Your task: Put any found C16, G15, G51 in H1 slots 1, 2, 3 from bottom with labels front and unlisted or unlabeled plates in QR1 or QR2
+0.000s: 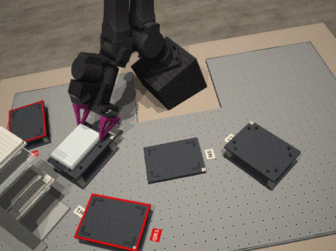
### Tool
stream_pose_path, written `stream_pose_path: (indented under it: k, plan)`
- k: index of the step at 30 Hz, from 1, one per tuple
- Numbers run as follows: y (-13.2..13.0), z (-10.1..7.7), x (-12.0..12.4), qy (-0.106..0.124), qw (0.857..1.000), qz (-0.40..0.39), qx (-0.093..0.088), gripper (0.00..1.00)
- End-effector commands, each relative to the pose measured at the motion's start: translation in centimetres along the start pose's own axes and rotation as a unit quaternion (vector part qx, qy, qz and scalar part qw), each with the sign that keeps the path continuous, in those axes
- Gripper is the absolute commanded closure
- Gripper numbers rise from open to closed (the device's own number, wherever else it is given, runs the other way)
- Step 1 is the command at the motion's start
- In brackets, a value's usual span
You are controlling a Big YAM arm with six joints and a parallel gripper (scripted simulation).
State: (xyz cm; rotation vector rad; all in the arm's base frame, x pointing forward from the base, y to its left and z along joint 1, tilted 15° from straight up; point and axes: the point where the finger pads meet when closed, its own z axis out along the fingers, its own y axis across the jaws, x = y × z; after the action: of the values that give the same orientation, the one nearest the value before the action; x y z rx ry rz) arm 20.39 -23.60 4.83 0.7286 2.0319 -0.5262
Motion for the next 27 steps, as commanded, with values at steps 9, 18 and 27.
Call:
stream_pose_path:
  k: [9, 18, 27]
  plan:
    - [-0.5, 0.4, -0.2, -0.012, 1.0, -0.004, 0.006, 0.14]
    - [-0.5, 0.6, 0.3, -0.01, 1.0, -0.004, 0.007, 0.14]
    - [-0.5, 0.9, 0.7, -0.01, 1.0, -0.004, 0.006, 0.14]
